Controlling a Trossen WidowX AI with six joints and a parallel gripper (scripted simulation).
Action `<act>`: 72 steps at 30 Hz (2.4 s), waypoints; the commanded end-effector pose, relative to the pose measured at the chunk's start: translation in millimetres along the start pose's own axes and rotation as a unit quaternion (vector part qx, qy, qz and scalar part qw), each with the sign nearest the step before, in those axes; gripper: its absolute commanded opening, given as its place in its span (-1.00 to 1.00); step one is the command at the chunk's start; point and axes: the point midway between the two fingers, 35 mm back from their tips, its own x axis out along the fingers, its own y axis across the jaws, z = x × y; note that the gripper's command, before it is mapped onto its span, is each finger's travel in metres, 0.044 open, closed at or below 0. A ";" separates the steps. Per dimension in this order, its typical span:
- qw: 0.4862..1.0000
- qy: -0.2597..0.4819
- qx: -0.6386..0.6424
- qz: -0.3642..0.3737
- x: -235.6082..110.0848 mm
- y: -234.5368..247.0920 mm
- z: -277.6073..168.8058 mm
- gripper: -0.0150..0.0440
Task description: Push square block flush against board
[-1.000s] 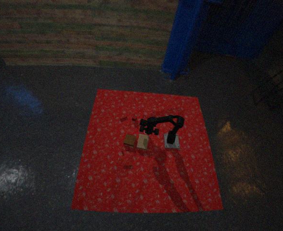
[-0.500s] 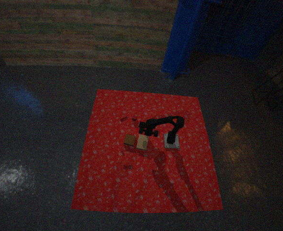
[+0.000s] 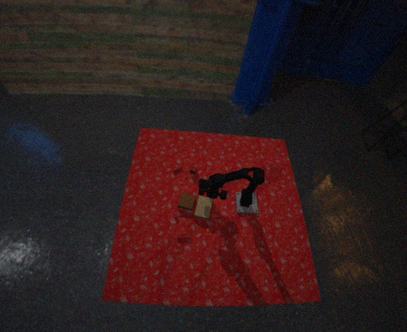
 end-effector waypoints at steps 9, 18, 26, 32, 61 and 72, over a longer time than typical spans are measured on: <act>1.000 0.004 -0.002 -0.002 1.5 1.2 0.3 -0.49; 1.000 0.004 -0.002 -0.002 1.6 1.9 15.3 -0.49; 1.000 0.003 -0.002 -0.002 1.7 1.7 28.7 -0.49; 1.000 0.003 -0.002 -0.002 1.8 1.2 38.7 -0.49; 0.968 0.003 -0.251 -0.001 -53.8 6.9 35.5 -0.49; 0.903 0.004 -0.430 0.000 -53.9 11.4 32.1 -0.49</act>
